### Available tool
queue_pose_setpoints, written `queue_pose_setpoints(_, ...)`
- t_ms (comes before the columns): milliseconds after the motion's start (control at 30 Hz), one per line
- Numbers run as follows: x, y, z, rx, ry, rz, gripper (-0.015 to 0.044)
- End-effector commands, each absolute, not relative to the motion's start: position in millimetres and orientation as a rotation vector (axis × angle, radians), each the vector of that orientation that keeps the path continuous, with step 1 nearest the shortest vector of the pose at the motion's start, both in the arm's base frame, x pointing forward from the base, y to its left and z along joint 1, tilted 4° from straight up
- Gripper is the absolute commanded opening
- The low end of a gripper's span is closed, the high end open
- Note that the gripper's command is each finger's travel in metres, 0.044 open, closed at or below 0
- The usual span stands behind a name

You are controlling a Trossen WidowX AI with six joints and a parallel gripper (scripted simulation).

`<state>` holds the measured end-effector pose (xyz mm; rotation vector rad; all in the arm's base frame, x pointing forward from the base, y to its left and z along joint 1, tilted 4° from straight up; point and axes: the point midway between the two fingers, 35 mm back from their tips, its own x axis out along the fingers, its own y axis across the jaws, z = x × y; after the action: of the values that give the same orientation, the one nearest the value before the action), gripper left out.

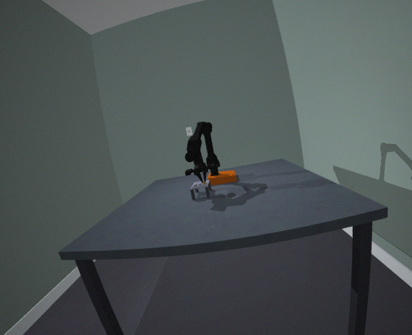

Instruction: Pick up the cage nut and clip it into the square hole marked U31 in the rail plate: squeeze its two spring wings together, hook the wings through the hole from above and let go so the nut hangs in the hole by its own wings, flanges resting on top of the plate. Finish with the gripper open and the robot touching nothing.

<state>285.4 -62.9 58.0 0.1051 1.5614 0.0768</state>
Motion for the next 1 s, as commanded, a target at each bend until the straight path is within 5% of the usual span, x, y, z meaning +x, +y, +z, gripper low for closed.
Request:
queue_pose_setpoints(0,285.9,-63.4,58.6,0.1,1.559,0.068,0.0036)
queue_pose_setpoints(967,286.3,-62.2,59.1,0.072,1.559,0.038,0.0036)
